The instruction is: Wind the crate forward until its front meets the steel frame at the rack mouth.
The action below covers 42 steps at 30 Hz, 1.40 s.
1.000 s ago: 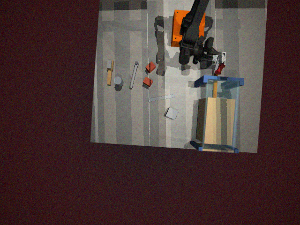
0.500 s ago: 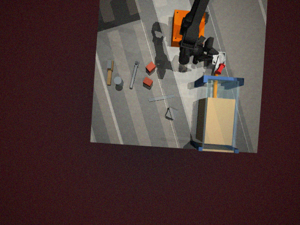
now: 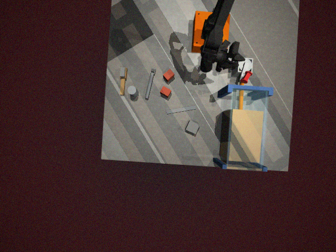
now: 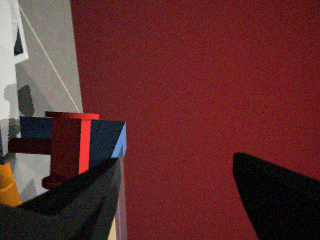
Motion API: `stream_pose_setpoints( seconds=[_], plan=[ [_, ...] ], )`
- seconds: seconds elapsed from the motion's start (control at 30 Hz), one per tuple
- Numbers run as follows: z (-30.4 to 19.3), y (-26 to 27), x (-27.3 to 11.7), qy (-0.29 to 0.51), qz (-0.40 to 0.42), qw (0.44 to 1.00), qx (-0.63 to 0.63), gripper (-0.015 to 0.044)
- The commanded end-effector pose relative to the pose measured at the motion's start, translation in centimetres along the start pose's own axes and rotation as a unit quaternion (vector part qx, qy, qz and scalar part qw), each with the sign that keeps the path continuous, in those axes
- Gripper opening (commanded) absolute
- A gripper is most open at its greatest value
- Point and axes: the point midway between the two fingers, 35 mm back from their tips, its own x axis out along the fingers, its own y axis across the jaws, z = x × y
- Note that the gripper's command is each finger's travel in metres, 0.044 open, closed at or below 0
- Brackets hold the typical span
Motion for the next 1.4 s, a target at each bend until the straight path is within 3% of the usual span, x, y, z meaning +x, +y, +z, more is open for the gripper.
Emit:
stream_pose_setpoints(
  seconds=[0.0,0.1,0.27,0.47,0.57,0.9,1.37],
  plan=[
    [-0.2,0.3,0.4,-0.002,0.022,1.0,0.01,0.0214],
    [-0.9,1.2,1.6,-0.01,0.104,0.994,0.045,0.0135],
    [-1.0,2.9,3.2,-0.03,0.332,0.938,0.098,0.0004],
    [-0.1,1.8,1.5,-0.036,0.594,0.8,0.071,0.0],
    [0.0,0.0,0.1,-0.029,0.68,0.732,0.031,0.0],
    [0.0,2.8,2.4,-0.017,0.686,0.727,0.039,0.0],
    [0.2,2.9,2.3,-0.02,0.686,0.727,0.036,0.0]
  ],
)
